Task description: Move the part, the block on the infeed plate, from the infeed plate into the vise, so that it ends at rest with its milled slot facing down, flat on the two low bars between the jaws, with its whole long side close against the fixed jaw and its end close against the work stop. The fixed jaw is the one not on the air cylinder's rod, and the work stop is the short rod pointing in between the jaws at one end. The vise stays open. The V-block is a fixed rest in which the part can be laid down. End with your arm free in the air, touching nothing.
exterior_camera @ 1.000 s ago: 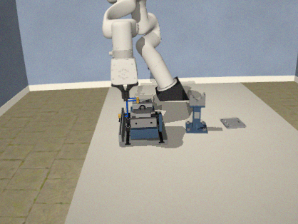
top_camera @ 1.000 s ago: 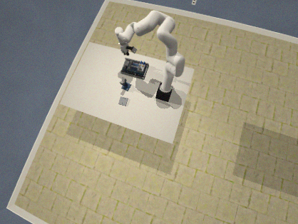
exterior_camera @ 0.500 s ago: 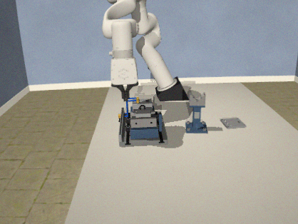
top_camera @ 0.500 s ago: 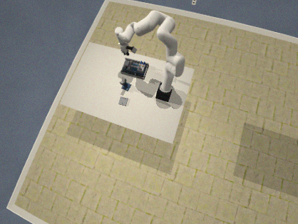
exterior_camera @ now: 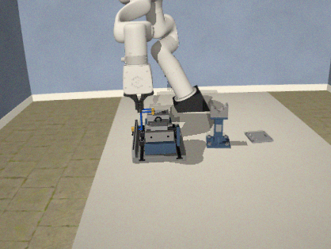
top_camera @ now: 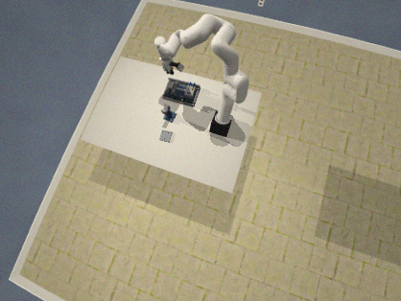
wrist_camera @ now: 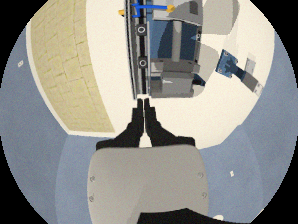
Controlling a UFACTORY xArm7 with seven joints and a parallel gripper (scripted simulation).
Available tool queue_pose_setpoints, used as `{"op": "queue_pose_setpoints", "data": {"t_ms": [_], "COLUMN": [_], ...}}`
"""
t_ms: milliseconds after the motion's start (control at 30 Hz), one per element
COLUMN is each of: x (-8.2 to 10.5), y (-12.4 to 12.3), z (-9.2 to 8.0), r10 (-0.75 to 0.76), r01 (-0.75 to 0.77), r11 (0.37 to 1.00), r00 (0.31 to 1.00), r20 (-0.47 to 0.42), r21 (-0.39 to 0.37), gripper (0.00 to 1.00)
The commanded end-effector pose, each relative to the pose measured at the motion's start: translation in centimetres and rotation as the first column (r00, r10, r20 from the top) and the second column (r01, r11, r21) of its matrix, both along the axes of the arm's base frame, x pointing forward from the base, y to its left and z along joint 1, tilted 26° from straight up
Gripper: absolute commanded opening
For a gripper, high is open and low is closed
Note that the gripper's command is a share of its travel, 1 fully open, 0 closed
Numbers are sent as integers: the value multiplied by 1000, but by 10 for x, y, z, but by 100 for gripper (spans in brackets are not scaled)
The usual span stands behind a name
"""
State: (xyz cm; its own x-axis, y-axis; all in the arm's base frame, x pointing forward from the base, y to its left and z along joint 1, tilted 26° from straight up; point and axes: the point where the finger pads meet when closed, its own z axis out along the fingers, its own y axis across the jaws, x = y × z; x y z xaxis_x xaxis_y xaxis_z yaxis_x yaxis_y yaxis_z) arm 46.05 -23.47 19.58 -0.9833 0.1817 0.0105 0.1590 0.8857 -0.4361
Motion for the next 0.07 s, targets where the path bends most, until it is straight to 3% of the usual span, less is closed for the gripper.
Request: {"op": "queue_pose_setpoints", "data": {"t_ms": [0,33], "x": [1,1], "y": [1,1], "z": [1,1], "r10": [2,2], "r01": [-2,-2], "r11": [1000,1000], "r00": [1000,1000], "r20": [3,3], "r21": [-1,-1], "gripper": [0,0]}}
